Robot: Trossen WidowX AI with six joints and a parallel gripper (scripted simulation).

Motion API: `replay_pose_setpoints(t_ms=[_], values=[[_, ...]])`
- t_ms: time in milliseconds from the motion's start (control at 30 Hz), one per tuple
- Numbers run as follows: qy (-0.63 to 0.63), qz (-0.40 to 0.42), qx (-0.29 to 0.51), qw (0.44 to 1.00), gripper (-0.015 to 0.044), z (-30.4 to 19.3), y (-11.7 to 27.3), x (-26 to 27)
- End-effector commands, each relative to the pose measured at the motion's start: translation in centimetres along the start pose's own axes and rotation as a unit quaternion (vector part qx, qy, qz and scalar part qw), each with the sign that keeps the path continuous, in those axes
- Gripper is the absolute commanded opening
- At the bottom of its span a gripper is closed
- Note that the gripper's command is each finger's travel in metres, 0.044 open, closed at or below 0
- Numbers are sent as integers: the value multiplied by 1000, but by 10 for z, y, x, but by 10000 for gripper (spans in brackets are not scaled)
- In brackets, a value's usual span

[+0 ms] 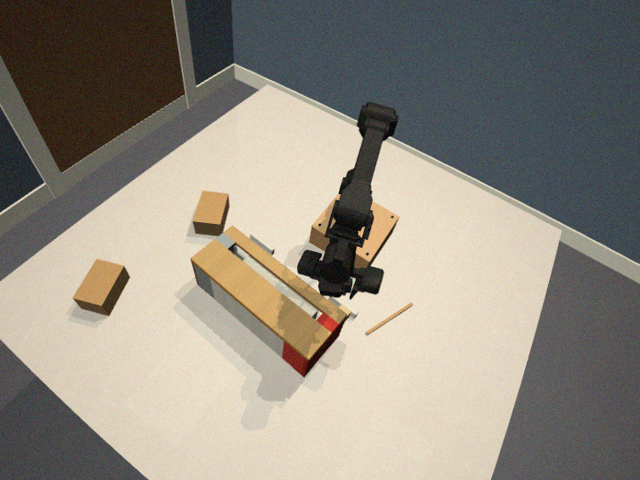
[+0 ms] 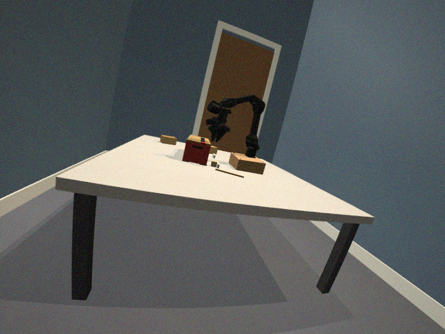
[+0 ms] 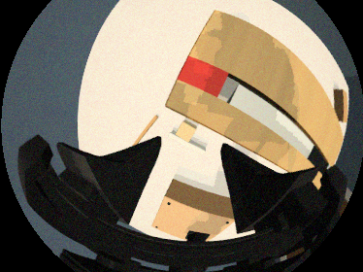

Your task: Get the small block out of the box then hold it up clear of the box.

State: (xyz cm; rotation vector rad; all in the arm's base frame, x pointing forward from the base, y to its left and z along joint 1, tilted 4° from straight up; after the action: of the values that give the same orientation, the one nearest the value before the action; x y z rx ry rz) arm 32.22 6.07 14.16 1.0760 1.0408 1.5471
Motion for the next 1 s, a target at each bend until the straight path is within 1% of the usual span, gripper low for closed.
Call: replay_pose_setpoints(t_ms=[0, 200, 433, 700, 967], values=[[455, -70, -1, 888, 285, -5, 5, 13], [614, -91, 14, 784, 285, -7, 5, 19], [770, -113, 41, 627, 285, -9, 7, 25], [899, -127, 79, 412, 285, -11, 9, 32], [968, -127, 122, 177, 285, -13, 11, 38]])
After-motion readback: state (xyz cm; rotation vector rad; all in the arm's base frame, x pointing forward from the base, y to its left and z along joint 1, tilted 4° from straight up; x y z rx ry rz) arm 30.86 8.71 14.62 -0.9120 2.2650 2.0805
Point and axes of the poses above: the point midway between the two fingers, 35 mm back from their tips, its own y axis back along the fingers, its own x axis across the jaws, z = x × y, the point moved 2 cm from there along y, back along the fingers, and after that the axes turned 6 degrees about y, right-handed, at the moved point
